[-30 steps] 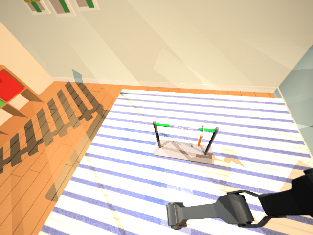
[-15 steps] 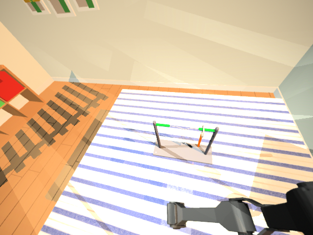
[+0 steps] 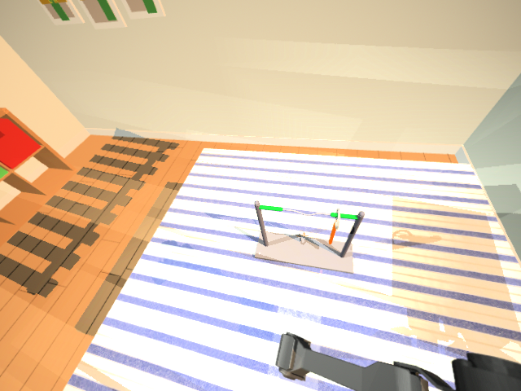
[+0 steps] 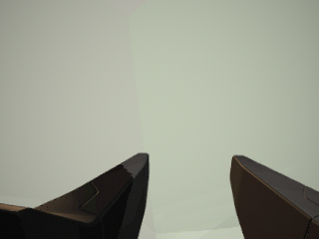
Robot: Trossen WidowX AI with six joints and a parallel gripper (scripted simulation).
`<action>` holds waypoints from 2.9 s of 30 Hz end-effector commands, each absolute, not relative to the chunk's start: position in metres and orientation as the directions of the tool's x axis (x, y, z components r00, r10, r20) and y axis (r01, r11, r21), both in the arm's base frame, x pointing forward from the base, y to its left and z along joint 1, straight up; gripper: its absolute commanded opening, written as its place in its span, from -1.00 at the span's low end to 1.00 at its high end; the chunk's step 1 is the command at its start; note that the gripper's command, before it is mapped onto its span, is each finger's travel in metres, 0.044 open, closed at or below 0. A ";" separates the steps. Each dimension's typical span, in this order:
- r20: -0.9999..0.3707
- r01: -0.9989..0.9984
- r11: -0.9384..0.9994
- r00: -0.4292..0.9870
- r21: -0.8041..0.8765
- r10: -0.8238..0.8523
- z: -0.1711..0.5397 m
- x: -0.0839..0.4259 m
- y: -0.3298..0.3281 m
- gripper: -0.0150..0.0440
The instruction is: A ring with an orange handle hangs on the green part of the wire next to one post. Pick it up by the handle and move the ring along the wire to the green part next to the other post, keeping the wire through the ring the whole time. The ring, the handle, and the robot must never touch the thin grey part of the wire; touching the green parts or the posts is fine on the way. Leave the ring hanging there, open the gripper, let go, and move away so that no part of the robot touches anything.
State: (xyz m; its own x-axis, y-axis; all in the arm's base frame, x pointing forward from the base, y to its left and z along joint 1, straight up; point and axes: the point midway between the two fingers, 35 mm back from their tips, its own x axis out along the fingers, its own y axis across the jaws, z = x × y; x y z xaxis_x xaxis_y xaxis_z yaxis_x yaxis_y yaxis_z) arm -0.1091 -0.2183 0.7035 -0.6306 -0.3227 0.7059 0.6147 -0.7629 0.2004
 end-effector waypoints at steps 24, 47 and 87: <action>0.664 -0.628 -0.660 -0.289 0.413 0.690 0.638 -0.044 0.103 0.05; 0.331 -0.829 0.314 0.490 0.462 0.806 0.459 0.174 0.123 0.05; -0.204 -0.048 0.962 0.973 0.270 0.106 0.101 0.193 -0.073 0.05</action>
